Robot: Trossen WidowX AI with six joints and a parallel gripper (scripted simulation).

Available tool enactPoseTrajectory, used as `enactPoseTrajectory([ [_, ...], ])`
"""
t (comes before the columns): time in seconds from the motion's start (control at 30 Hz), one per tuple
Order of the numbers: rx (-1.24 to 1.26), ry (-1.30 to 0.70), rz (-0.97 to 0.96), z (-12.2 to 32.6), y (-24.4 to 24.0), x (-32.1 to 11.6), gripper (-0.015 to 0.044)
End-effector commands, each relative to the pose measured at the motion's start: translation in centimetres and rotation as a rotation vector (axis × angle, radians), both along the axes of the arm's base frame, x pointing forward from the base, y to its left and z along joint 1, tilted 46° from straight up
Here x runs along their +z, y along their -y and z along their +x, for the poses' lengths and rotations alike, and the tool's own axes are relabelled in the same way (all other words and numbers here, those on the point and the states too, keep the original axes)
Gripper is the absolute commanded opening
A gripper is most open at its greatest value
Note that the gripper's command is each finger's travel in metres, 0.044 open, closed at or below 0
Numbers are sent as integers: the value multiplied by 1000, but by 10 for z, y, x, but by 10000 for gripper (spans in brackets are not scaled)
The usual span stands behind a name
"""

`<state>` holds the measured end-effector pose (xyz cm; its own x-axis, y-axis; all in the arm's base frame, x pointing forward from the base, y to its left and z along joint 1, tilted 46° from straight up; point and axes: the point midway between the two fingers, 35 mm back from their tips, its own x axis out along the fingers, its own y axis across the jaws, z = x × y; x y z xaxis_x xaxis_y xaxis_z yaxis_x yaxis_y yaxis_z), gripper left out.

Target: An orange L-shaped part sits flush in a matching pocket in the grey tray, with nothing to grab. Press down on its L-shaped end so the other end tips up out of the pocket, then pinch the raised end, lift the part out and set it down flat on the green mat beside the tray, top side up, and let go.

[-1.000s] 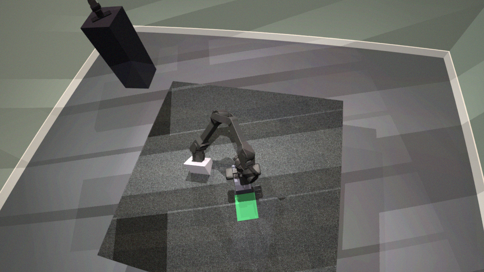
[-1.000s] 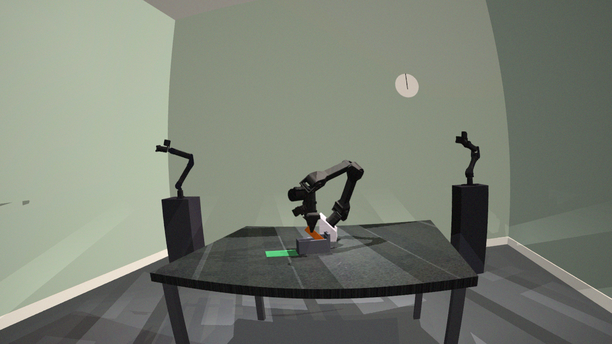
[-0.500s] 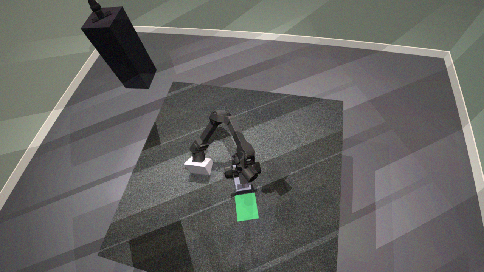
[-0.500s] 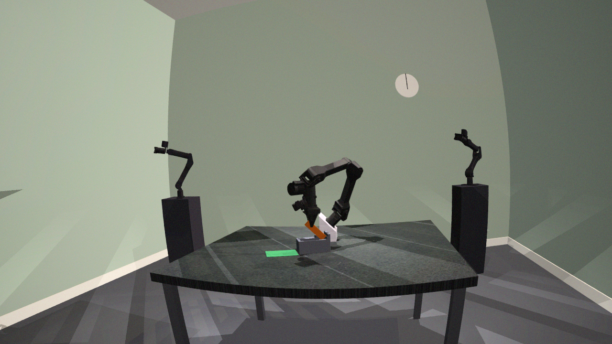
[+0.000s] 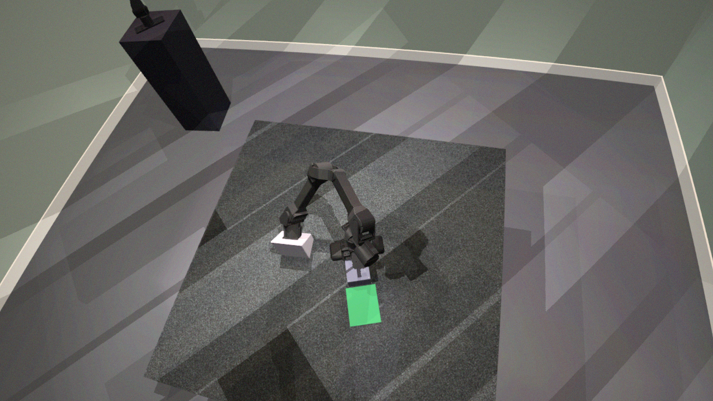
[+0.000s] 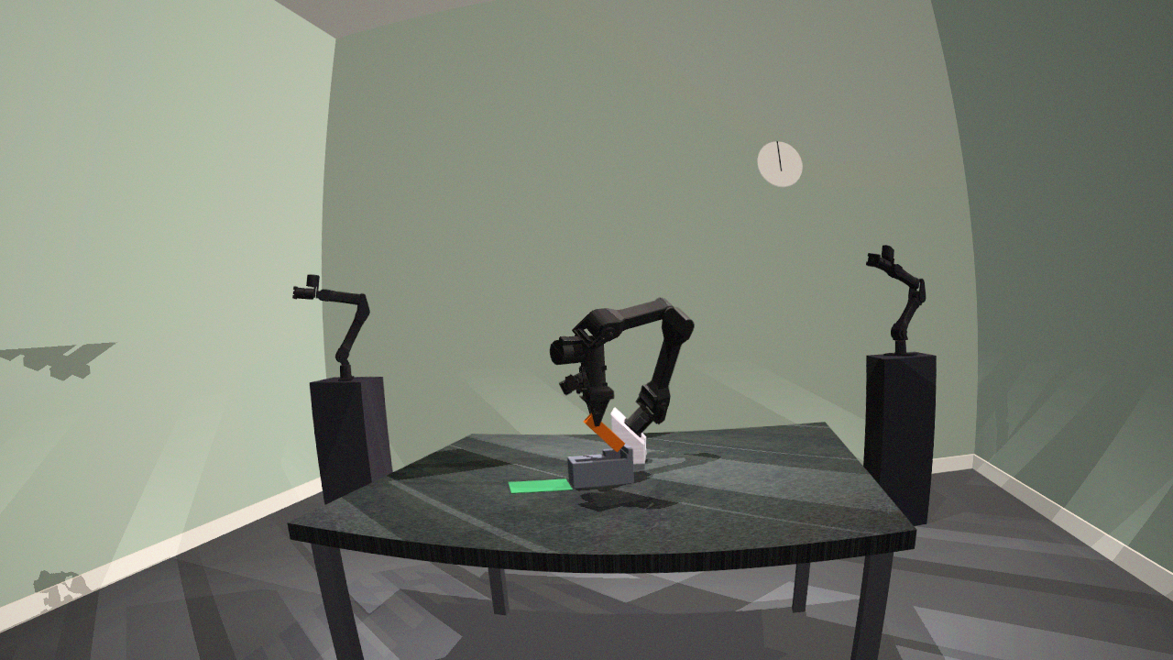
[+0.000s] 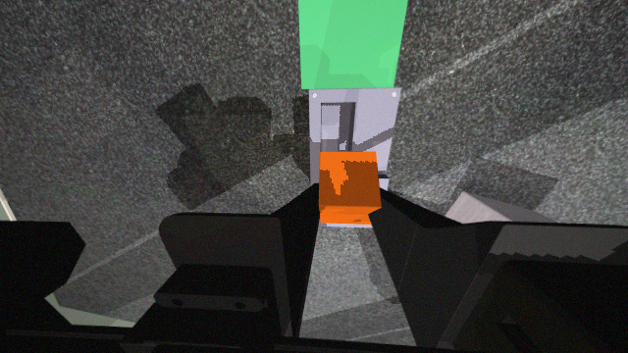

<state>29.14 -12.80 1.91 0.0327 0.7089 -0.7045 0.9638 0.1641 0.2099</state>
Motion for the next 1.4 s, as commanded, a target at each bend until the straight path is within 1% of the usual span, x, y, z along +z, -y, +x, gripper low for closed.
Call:
enactPoseTrajectory([
  [0.0,0,1,-5,-1,4,2,0],
  [0.33,0,2,-5,0,11,0,0],
  [0.9,-1,4,-10,15,57,-48,0],
  [1.37,-1,5,-13,24,89,-79,0],
])
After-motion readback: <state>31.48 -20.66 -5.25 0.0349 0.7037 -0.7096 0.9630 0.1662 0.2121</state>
